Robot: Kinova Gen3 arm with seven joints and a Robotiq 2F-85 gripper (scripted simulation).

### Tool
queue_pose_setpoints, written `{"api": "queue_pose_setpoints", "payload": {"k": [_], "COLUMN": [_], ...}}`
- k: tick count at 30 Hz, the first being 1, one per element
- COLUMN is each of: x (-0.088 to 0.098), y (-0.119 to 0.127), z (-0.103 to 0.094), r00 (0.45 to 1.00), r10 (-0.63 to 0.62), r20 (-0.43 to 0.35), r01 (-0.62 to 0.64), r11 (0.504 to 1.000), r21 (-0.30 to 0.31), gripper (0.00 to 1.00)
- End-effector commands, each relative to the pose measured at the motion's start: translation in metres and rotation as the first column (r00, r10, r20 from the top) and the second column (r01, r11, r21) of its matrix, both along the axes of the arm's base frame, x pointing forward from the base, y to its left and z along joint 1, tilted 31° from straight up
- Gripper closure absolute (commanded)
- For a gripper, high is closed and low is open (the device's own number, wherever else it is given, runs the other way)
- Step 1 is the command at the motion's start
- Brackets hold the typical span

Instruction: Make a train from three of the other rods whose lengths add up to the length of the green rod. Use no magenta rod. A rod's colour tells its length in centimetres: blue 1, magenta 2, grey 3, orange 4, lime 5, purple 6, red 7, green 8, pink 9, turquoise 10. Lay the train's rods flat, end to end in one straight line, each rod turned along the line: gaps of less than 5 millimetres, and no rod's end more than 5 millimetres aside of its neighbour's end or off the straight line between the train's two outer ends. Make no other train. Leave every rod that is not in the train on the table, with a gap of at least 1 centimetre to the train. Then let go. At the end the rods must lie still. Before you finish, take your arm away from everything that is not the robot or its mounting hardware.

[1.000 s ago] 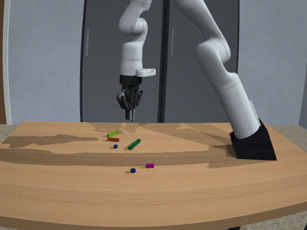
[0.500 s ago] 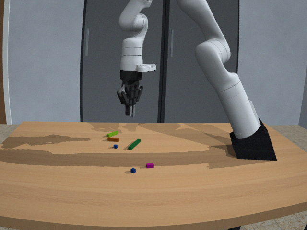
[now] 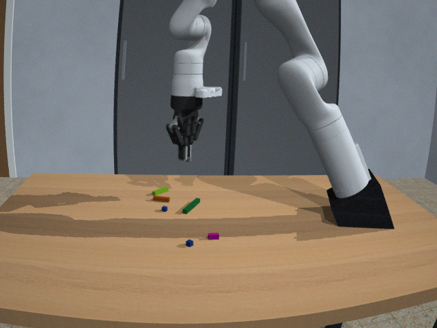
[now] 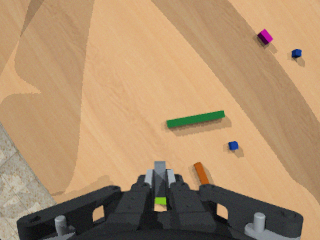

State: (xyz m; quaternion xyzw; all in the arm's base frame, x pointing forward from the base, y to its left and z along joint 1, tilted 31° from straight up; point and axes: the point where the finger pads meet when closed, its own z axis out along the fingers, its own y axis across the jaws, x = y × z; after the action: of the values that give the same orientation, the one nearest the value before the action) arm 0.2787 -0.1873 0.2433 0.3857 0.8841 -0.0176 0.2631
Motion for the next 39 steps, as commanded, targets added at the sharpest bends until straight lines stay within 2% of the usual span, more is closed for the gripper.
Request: {"api": "queue_pose_setpoints", "payload": {"k": [1,36,39], "x": [0.0012,-0.0006,0.0040], "y": [0.0010,0.0021,0.0076], "z": [0.0047,0.0084,0.0093], "r00": [1.000,1.000,0.999], "r10": [0.008,0.009,0.042], "r20": [0.004,0.004,-0.005], "r01": [-0.008,-0.009,-0.042], "r11": [1.000,1.000,0.999], "r21": [-0.005,-0.006,-0.022], "gripper": [0.95,0.95,0.95]}}
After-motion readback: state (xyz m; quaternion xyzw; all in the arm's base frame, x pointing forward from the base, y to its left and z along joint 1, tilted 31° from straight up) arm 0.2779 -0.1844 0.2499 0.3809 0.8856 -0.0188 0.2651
